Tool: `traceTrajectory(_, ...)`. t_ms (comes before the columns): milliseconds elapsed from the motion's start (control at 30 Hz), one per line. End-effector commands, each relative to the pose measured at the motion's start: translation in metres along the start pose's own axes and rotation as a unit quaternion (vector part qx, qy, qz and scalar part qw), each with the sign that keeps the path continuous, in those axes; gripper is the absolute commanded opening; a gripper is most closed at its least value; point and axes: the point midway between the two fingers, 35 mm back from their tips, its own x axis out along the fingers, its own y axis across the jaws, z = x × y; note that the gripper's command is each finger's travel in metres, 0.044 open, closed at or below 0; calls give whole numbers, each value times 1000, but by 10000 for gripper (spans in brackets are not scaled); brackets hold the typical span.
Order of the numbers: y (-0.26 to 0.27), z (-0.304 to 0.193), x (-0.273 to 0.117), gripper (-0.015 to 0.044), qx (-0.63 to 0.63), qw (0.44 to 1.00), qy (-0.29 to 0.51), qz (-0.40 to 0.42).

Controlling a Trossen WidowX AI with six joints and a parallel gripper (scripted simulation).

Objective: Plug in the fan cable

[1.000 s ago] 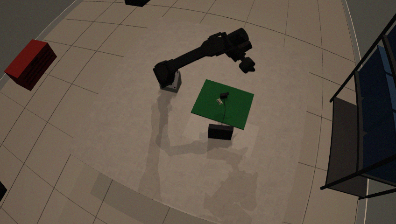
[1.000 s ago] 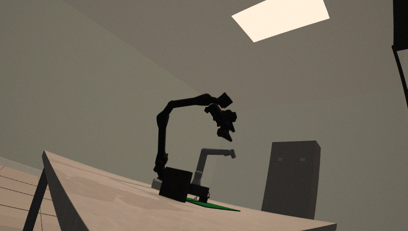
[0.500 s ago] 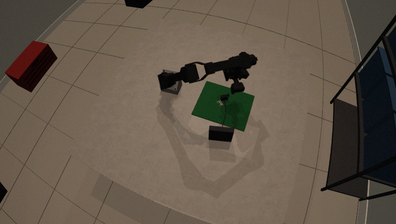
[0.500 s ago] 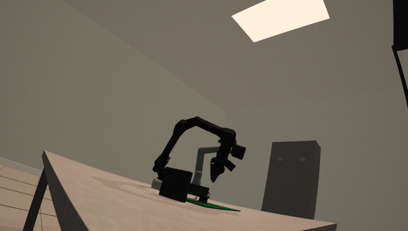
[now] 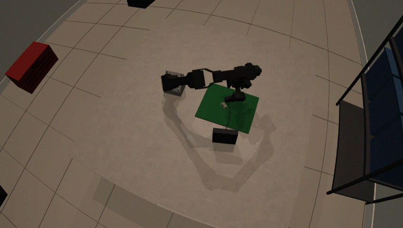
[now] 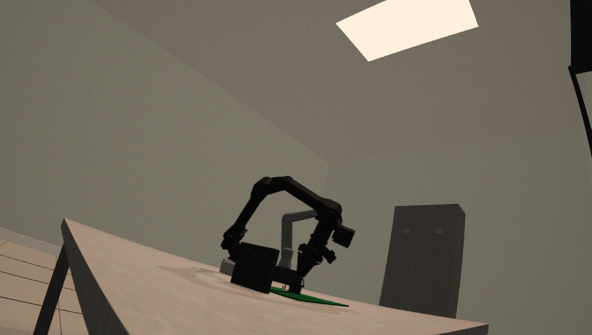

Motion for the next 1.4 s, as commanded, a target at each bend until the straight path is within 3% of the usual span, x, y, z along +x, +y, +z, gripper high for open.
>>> traceTrajectory(0,3,2,6,440,-4,1000,0,4)
traceTrajectory(1033,3,11,43,440,-4,1000,0,3)
traceTrajectory(1367,3,11,41,177,0,1000,-1,5)
